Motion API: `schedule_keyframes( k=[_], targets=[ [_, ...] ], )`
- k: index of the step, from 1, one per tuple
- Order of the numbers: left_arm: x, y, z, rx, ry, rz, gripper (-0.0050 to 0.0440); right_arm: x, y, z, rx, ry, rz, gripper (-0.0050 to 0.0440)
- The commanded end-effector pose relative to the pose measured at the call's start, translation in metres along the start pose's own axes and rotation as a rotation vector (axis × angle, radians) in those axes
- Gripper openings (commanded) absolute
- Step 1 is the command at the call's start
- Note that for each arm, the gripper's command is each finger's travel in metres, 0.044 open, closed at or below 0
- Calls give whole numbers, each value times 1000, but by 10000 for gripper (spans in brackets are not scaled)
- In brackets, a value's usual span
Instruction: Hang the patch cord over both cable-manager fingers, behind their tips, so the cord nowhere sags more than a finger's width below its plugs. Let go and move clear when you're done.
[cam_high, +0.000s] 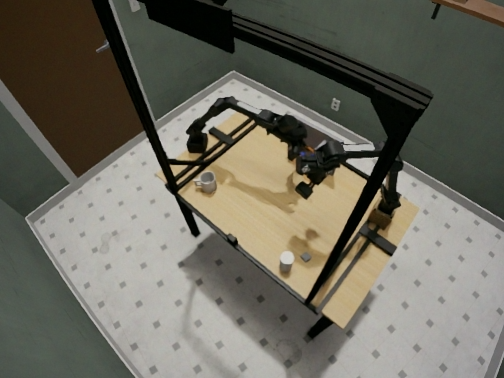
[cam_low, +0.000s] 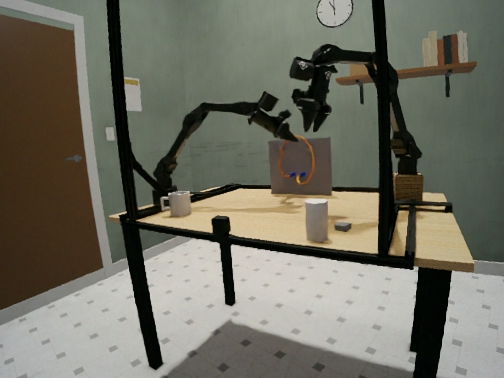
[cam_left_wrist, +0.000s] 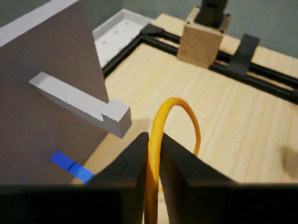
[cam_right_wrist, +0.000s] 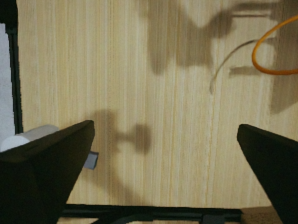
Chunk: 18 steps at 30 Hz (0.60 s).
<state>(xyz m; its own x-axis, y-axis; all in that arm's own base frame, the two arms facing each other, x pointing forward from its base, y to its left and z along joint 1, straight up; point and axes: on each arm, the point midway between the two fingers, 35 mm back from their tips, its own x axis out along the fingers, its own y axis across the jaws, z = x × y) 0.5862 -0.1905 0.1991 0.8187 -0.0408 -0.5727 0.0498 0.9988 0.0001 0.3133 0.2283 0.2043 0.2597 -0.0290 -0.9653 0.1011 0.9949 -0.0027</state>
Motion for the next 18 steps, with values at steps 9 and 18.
schedule_keyframes(
  k=[9, 18],
  targets=[
    [-16, 5, 16, -12, -37, -5, 25, -9, 0, 0, 6, -16, 21, 440],
    [-17, 8, 16, -12, -37, -4, 25, -9, 0, 0, 6, -16, 21, 440]
  ],
)
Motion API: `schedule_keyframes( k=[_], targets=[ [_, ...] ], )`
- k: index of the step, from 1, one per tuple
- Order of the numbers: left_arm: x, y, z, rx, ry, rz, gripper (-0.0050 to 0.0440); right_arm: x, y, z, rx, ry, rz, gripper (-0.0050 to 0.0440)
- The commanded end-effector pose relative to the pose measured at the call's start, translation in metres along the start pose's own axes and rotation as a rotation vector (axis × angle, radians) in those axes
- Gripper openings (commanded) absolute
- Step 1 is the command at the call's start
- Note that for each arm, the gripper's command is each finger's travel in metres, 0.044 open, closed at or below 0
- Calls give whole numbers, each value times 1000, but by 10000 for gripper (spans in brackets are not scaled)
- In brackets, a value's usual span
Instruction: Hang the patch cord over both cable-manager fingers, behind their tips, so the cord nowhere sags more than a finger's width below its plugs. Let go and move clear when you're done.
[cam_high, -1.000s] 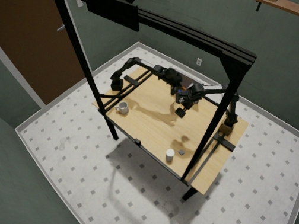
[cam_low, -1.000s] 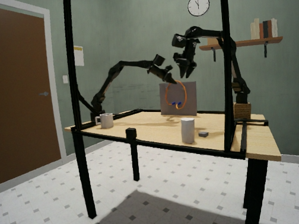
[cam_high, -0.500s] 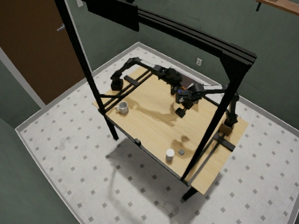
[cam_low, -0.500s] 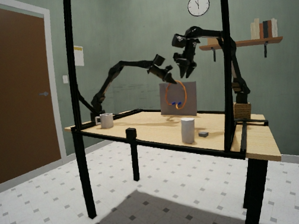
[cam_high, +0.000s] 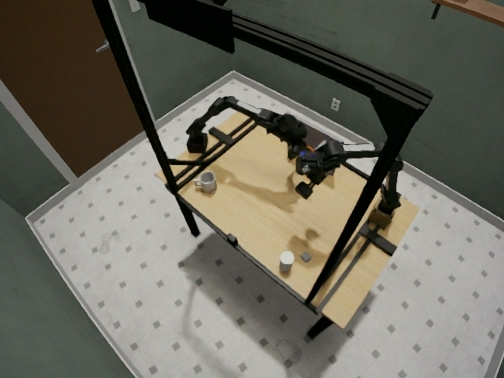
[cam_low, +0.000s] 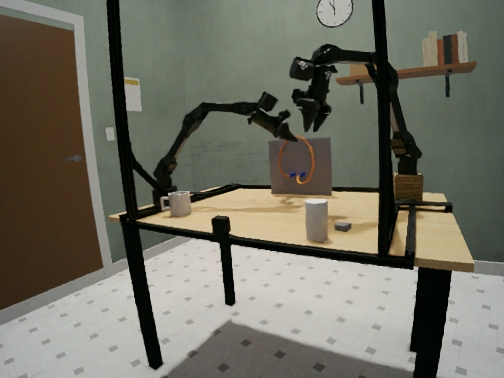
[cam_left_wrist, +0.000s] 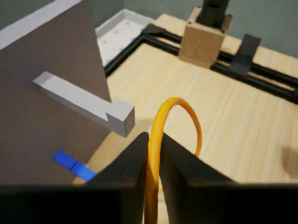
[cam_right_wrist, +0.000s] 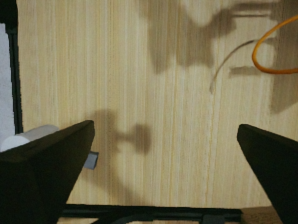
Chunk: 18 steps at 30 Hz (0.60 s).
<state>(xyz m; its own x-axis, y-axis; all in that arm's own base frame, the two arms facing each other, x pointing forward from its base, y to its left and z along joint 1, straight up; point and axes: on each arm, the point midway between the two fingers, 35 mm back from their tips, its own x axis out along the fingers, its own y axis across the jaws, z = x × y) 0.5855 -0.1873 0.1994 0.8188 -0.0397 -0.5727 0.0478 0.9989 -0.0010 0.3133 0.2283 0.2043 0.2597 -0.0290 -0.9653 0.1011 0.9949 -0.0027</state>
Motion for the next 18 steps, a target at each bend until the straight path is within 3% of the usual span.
schedule_keyframes(
  k=[1, 18],
  targets=[
    [-16, 5, 16, -10, -36, -5, 25, -9, 0, 0, 6, -16, 21, 440],
    [-18, 10, 14, -9, -36, -5, 25, -9, 0, 0, 6, -16, 21, 440]
  ],
)
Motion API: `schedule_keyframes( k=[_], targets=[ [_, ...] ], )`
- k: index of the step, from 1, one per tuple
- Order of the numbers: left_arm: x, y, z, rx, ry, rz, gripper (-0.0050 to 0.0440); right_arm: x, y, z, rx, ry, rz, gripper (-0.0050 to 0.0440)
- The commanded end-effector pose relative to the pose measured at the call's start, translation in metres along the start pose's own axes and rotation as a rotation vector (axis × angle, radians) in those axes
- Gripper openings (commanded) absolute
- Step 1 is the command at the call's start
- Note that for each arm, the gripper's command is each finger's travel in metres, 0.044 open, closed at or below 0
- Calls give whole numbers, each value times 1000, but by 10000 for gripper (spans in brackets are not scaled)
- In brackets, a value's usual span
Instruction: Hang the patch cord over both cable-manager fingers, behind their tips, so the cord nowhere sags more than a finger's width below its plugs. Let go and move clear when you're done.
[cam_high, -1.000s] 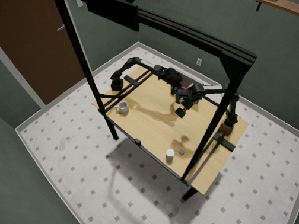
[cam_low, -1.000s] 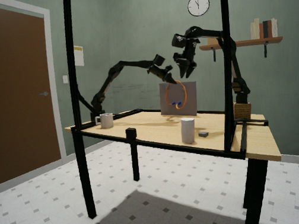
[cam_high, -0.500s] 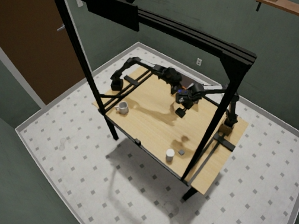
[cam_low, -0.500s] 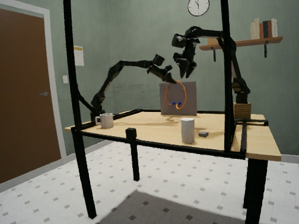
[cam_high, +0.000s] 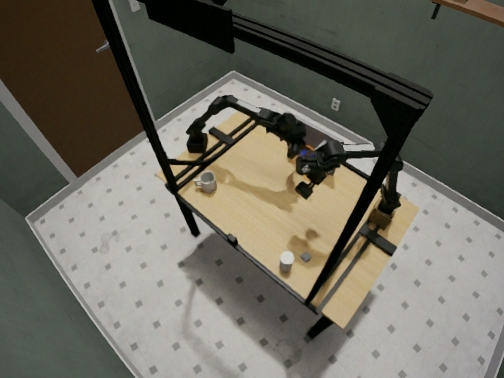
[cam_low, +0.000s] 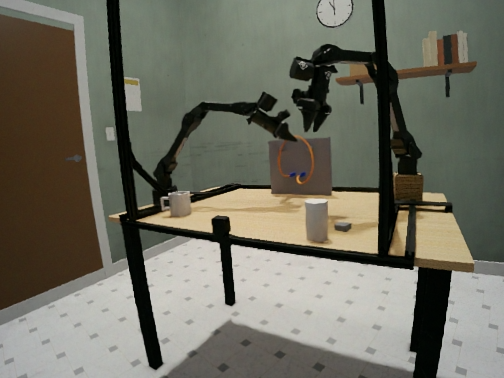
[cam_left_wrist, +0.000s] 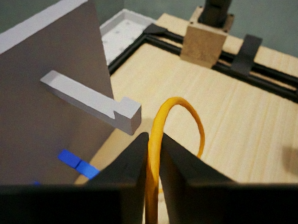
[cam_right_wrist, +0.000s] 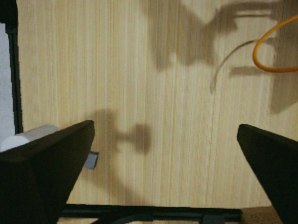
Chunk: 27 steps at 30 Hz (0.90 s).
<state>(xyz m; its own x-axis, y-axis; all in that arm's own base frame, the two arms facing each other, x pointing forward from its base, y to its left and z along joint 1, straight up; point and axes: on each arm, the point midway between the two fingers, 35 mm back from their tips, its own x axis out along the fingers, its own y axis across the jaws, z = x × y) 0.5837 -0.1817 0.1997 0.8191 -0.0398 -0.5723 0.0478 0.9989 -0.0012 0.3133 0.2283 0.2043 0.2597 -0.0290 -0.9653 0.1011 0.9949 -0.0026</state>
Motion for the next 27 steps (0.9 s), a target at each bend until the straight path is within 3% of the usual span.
schedule_keyframes(
  k=[1, 27],
  targets=[
    [-16, 5, 15, -9, -36, -5, 25, -9, 0, 0, 6, -16, 21, 440],
    [-20, 17, 11, -8, -35, -5, 25, -9, 0, 0, 6, -16, 21, 440]
  ],
)
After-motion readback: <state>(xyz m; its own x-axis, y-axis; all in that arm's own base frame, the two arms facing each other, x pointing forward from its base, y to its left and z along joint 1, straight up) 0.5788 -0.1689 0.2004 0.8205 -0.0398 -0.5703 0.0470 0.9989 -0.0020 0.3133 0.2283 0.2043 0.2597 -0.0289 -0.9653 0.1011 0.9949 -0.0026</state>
